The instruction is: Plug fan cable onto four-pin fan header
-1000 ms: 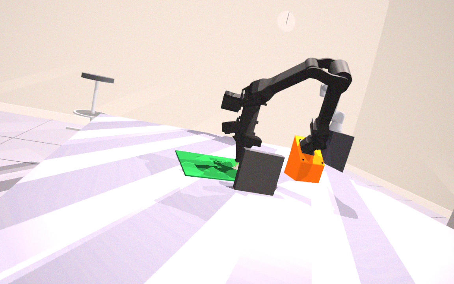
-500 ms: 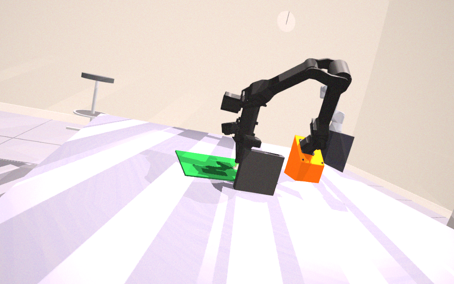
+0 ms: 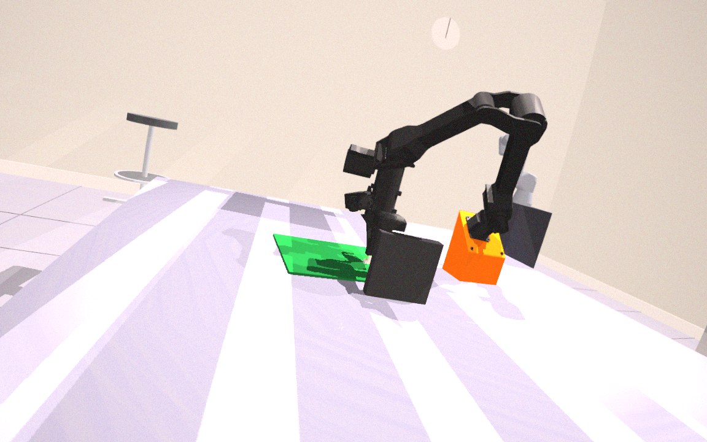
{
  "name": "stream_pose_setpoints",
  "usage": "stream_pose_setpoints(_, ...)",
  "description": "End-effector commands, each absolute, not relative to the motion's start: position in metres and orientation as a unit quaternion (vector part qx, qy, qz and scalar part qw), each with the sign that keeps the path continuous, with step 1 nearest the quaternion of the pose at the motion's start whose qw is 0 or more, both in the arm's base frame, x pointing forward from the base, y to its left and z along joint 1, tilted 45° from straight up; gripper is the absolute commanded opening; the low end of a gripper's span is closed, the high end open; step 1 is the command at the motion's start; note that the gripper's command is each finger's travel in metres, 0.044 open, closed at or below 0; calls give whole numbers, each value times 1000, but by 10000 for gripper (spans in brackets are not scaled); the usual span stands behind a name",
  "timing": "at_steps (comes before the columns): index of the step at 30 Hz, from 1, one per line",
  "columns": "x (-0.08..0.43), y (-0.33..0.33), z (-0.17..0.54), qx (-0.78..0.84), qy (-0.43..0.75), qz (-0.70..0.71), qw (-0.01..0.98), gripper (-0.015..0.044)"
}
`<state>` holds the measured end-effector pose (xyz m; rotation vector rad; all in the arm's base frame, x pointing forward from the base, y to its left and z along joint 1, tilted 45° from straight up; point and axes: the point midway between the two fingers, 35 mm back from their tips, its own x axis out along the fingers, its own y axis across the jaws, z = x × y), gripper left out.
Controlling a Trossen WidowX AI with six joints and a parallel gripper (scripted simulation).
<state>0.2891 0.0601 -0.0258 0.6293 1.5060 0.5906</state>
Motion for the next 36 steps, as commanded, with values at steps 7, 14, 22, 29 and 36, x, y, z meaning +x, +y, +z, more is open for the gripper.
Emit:
stream_pose_setpoints(7, 289, 65, -30, 280, 662, 259, 645, 0)
stream_pose_setpoints(14, 289, 69, -33, 280, 662, 260, 645, 0)
stream_pose_setpoints(22, 289, 73, -37, 280, 662, 260, 645, 0)
stream_pose_setpoints(29, 289, 69, -36, 279, 661, 259, 647, 184)
stream_pose_setpoints(36, 290, 60, -28, 278, 661, 258, 647, 260)
